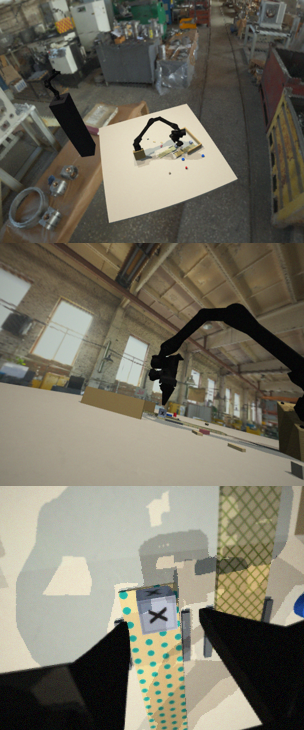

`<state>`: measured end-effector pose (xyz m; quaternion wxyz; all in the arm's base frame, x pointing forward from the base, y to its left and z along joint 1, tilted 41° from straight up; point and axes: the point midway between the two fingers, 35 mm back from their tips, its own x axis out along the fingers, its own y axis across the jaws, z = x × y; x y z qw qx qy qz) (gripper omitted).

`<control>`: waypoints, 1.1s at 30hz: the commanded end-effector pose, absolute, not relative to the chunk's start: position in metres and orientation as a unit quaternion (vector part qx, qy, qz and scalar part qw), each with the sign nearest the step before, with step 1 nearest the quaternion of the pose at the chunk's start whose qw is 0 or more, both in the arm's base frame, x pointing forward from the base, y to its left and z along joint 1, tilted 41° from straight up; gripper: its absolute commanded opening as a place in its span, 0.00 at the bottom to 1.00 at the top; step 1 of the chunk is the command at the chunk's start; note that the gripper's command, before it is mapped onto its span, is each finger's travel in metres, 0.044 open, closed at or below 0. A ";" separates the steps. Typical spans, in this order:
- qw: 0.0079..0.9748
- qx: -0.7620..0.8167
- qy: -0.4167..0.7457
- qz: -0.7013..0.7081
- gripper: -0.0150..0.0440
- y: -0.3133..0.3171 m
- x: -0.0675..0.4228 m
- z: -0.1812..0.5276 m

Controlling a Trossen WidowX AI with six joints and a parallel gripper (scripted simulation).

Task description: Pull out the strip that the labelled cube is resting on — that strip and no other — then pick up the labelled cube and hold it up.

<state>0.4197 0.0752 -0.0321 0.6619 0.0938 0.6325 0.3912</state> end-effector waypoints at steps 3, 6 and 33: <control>0.659 0.097 0.635 0.392 0.68 0.083 0.416 -0.041; 0.659 0.097 0.635 0.392 0.68 0.086 0.416 -0.045; 0.660 0.095 0.634 0.393 0.44 0.100 0.414 -0.059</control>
